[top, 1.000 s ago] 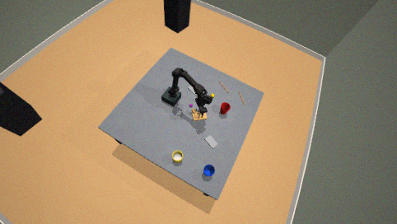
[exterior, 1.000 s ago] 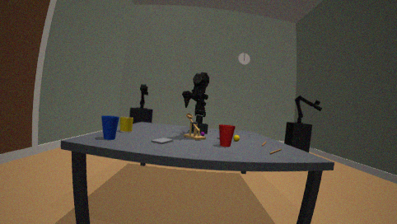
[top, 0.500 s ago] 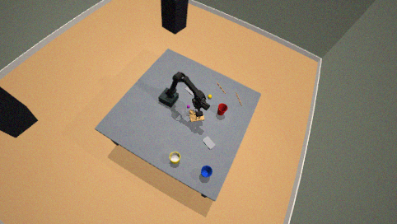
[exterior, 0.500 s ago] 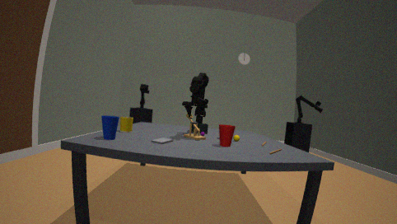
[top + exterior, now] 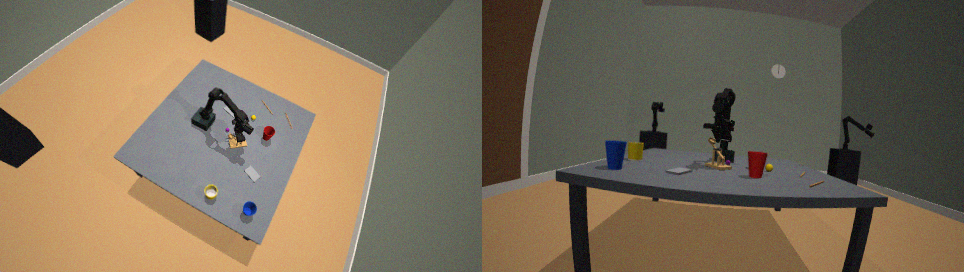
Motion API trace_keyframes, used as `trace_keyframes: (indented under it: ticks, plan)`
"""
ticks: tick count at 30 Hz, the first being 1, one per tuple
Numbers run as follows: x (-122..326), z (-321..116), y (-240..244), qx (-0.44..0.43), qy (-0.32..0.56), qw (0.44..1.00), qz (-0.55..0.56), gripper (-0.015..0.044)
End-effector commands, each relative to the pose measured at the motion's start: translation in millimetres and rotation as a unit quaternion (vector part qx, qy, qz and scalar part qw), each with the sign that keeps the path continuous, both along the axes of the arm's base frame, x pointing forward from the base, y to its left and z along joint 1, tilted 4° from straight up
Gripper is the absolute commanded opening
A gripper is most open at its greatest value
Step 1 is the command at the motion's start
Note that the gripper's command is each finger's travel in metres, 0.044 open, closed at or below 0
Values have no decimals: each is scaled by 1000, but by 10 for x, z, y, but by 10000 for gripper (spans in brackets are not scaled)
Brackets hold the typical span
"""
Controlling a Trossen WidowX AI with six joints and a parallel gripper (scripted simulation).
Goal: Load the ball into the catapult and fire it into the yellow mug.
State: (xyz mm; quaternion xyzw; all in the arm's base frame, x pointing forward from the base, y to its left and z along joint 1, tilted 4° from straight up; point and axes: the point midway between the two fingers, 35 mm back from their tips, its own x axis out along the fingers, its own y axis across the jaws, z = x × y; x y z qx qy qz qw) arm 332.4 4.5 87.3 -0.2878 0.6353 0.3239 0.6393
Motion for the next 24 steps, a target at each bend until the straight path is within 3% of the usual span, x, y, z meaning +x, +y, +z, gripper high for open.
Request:
trace_keyframes:
  ticks: [1, 24]
  plan:
    - [-4, 0, 3, 2, 1, 1000, -3, 0]
    - [-71, -254, -115, 1, 2, 1000, -3, 0]
